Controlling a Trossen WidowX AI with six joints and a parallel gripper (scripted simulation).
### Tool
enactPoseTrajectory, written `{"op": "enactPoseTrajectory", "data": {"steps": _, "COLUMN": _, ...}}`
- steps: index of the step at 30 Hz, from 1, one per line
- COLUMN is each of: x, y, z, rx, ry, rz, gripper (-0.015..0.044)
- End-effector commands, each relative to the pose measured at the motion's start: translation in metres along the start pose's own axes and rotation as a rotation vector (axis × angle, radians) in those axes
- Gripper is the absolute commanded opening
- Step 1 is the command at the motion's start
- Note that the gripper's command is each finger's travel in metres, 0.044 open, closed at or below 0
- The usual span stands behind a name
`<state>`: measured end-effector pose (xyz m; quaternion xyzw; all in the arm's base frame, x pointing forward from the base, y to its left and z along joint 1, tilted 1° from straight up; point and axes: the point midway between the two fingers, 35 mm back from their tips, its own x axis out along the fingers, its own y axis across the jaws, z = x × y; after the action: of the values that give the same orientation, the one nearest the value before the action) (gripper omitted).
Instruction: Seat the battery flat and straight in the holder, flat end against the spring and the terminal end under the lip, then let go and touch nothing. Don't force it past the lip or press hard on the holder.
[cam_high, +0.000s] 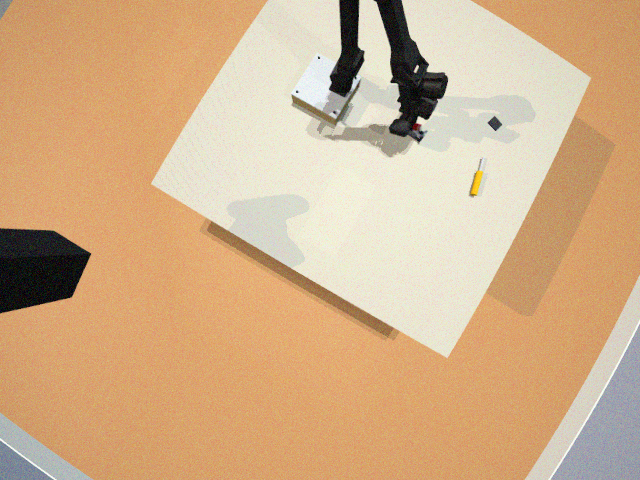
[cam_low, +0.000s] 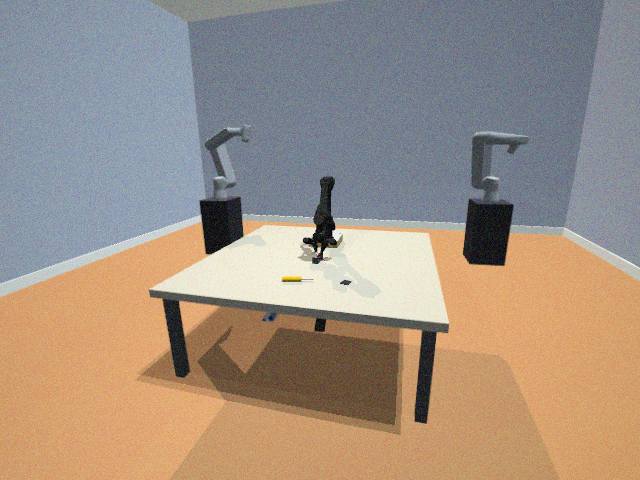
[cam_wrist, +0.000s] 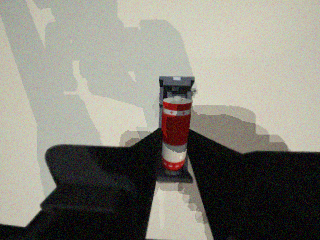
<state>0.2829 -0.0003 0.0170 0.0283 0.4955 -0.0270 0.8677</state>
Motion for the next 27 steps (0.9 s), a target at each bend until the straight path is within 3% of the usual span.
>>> {"op": "enactPoseTrajectory", "data": {"steps": 1, "x": 0.0004, "y": -0.0004, "z": -0.0043, "rx": 0.005, "ry": 0.016, "rz": -0.002, "gripper": 0.0074}}
{"op": "enactPoseTrajectory", "data": {"steps": 27, "x": 0.0055, "y": -0.0003, "z": -0.0001, "rx": 0.005, "ry": 0.128, "rz": -0.005, "gripper": 0.0074}}
